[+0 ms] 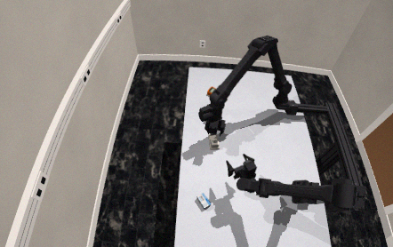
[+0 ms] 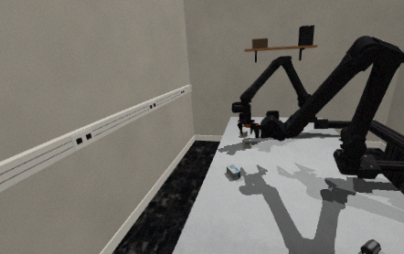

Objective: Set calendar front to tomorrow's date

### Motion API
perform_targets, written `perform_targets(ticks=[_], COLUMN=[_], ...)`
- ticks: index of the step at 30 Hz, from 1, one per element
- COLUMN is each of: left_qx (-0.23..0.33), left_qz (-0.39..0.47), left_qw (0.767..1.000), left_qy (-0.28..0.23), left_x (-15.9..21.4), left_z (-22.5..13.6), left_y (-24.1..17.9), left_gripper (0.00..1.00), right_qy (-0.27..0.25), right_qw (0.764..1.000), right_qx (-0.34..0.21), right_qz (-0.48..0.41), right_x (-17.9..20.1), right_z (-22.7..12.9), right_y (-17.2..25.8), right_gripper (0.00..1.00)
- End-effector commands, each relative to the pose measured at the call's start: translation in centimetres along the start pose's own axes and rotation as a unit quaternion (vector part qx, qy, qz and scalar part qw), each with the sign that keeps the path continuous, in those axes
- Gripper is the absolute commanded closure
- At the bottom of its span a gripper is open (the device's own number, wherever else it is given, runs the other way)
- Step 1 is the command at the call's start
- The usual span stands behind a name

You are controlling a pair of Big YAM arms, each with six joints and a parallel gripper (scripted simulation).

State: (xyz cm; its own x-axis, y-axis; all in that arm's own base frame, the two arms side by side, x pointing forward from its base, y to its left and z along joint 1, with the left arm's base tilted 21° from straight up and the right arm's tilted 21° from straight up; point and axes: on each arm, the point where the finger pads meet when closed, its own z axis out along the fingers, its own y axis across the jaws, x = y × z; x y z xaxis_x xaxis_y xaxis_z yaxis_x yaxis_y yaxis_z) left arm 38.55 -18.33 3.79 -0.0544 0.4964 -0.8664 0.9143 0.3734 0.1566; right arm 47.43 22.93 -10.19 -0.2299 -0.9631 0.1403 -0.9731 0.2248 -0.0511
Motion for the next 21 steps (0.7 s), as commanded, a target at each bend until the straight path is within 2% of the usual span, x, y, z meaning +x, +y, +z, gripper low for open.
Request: perform_targets(ticks=[1, 9, 12, 14, 17, 21], left_qx=[-0.01, -0.012, -0.012, -0.012, -0.012, -0.012], left_qz=[0.018, 0.022, 0.022, 0.022, 0.022, 0.022], left_qw=[1.0, 1.0, 1.0, 1.0, 1.0, 1.0], left_qy=[-0.015, -0.017, -0.017, -0.017, -0.017, -0.017], left_x=[-2.6, -2.7, -2.7, -2.7, -2.7, -2.7], left_z=[0.0, 0.0, 0.0, 0.0, 0.0, 0.0], left_y=[1.7, 1.8, 1.8, 1.8, 1.8, 1.8], left_gripper=[0.0, 0.0, 0.0, 0.0, 0.0, 0.0], right_qy=[0.067, 0.103, 0.103, 0.11, 0.107, 0.101], right_qw=[0.986, 0.978, 0.98, 0.98, 0.98, 0.981], right_qx=[0.005, 0.013, 0.018, 0.007, 0.01, 0.019], right_qz=[-0.154, -0.179, -0.168, -0.168, -0.167, -0.166], right_x=[-4.0, -3.7, -3.7, -2.1, -1.7, -2.3], right_z=[0.4, 1.7, 2.0, 3.4, 5.3, 5.3], right_y=[1.5, 0.6, 0.4, 0.4, -0.1, -0.8], right_gripper=[0.3, 0.3, 0.3, 0.3, 0.3, 0.31])
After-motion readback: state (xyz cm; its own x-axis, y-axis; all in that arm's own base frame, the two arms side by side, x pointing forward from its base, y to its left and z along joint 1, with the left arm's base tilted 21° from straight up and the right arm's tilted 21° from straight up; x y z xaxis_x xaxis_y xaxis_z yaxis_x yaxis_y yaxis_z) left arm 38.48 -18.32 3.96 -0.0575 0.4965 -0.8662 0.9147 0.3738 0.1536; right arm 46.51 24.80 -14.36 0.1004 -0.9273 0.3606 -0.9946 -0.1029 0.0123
